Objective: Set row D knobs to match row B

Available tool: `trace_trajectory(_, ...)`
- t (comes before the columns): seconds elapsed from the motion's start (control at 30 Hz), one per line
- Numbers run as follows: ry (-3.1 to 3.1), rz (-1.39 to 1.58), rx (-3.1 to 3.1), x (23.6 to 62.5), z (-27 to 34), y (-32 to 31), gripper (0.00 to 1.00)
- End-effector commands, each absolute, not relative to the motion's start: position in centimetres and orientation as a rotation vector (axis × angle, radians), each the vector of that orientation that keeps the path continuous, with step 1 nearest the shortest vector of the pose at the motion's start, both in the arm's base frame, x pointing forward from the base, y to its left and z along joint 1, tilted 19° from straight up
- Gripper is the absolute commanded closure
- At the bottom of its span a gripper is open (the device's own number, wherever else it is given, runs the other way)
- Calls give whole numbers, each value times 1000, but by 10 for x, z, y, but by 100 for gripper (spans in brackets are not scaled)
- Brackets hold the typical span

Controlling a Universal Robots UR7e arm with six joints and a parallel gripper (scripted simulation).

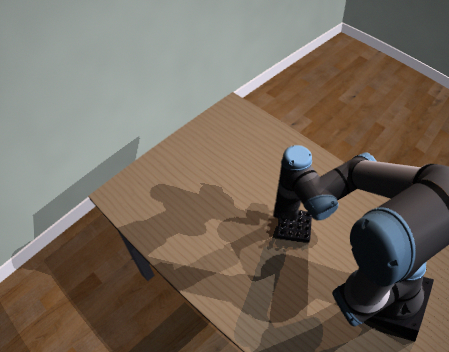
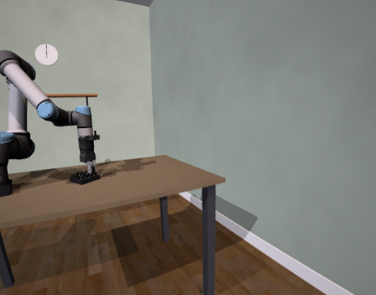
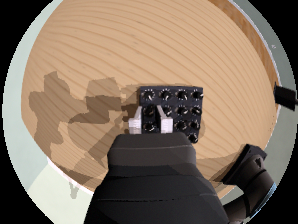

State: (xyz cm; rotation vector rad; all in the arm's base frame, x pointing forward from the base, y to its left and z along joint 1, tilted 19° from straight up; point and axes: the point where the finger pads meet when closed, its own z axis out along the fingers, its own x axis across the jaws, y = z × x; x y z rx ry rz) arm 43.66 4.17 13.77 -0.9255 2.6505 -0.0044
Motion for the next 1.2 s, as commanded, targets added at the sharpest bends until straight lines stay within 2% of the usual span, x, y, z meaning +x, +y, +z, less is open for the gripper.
trace_trajectory(0.0, 2649, -5, -925, 437, 138, 42, 54)
trace_trajectory(1.17, 2649, -5, -925, 425, 174, 38, 54)
